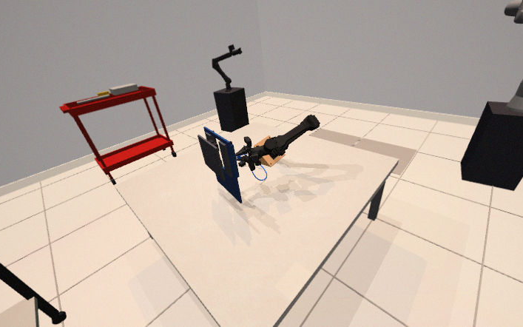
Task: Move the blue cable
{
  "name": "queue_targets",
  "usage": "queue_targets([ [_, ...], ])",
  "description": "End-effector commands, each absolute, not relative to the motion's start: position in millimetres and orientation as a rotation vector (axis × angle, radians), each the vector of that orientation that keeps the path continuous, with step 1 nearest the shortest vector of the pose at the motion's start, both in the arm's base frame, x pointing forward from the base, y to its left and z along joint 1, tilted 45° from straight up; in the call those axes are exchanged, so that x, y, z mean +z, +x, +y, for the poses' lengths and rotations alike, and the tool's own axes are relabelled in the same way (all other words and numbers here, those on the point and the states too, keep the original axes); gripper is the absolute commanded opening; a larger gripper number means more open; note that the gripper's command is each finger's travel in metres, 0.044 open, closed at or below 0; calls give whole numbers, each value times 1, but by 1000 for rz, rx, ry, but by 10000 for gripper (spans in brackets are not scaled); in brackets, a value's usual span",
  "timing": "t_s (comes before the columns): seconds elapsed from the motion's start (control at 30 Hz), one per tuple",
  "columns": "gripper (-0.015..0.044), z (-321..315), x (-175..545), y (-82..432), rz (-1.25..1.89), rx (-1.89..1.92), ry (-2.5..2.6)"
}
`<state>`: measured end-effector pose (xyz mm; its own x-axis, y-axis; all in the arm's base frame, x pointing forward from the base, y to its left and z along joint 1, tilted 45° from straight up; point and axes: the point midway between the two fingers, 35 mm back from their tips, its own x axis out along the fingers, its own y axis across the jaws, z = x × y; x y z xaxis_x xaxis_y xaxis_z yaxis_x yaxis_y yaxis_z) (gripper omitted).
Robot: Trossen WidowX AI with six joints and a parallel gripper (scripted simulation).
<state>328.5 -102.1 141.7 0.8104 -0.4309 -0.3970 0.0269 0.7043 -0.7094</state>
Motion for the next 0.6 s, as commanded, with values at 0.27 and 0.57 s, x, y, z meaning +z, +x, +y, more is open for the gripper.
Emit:
queue_targets([
  [0.27,0,-106,144,335,577,-284,-751],
  [0.57,0,-107,143,339,577,-284,-751],
])
